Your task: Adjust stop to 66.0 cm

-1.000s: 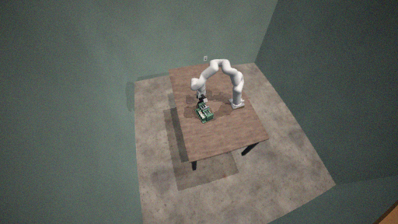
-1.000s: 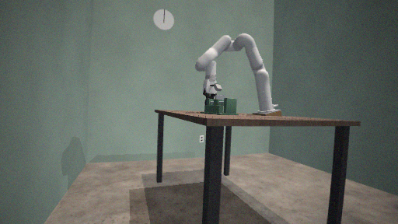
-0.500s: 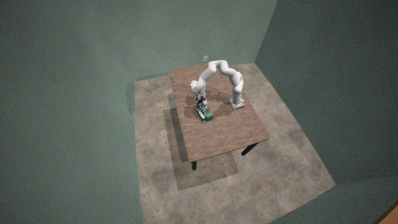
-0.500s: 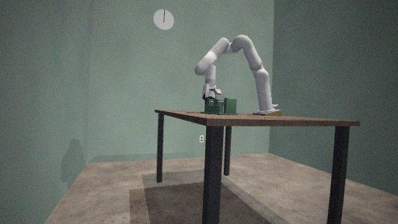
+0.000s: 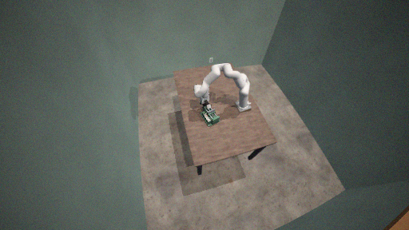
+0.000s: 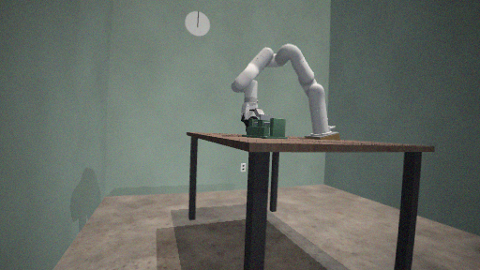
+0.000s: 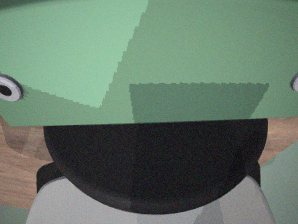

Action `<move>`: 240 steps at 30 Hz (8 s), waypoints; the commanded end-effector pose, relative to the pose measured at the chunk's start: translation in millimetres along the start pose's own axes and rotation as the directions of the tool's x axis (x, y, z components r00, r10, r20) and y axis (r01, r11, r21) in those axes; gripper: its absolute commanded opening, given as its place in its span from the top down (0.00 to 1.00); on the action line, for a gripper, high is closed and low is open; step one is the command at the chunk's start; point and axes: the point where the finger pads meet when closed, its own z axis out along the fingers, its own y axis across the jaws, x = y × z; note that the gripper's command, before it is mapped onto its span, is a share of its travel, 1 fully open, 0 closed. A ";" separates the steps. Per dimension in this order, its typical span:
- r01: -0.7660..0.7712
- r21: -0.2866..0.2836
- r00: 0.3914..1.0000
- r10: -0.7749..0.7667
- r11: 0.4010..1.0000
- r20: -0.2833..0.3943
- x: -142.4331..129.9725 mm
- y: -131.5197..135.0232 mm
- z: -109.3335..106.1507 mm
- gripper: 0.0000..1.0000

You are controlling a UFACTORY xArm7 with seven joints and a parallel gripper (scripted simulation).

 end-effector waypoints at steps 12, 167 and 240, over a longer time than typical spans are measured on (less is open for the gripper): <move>0.001 -0.005 1.000 -0.001 1.000 0.003 -0.5 23.7 -8.4 0.94; 0.001 -0.005 1.000 -0.001 1.000 0.003 -0.4 -26.2 -33.8 0.94; 0.001 -0.005 1.000 -0.001 1.000 0.003 -0.4 22.4 -55.8 0.94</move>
